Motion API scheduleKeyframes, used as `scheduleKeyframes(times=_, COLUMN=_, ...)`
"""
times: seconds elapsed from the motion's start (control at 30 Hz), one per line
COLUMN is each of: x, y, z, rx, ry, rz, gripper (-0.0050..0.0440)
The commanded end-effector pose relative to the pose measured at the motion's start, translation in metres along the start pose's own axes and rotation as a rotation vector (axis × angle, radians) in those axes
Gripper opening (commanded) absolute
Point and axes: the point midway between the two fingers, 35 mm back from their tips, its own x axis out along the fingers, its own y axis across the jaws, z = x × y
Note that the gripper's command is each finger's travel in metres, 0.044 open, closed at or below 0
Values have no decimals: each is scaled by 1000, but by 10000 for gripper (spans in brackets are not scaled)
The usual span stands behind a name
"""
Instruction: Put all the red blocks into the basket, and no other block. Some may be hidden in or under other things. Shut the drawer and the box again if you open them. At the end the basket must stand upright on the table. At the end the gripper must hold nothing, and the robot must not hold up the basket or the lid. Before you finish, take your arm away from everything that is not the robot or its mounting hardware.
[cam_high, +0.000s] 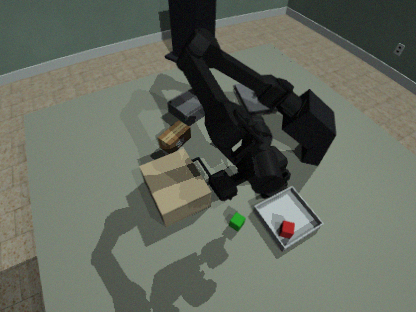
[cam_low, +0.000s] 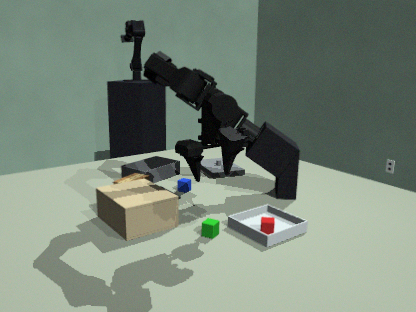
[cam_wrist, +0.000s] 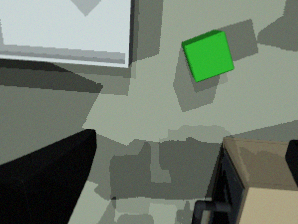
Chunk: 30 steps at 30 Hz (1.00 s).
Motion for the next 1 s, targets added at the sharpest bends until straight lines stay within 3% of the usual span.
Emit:
scheduleKeyframes(times=0.0, x=1, y=-10, z=-44, rx=249, ry=6, rz=-1, gripper=440)
scheduleKeyframes(times=0.1, x=1, y=-17, z=-73, rx=447, ry=6, rz=-2, gripper=440)
scheduleKeyframes(times=0.17, x=1, y=-17, z=-73, rx=447, ry=6, rz=-2, gripper=440)
scheduleKeyframes(times=0.3, x=1, y=-26, z=-107, rx=447, ry=6, rz=-2, gripper=440)
scheduleKeyframes(times=0.6, x=0, y=-11, z=-196, rx=1045, ry=6, rz=-4, gripper=440)
scheduleKeyframes(times=0.77, x=0, y=-7, z=-226, rx=1045, ry=6, rz=-4, gripper=440)
scheduleKeyframes(times=0.97, x=0, y=24, z=-277, rx=1445, ry=5, rz=-5, gripper=440)
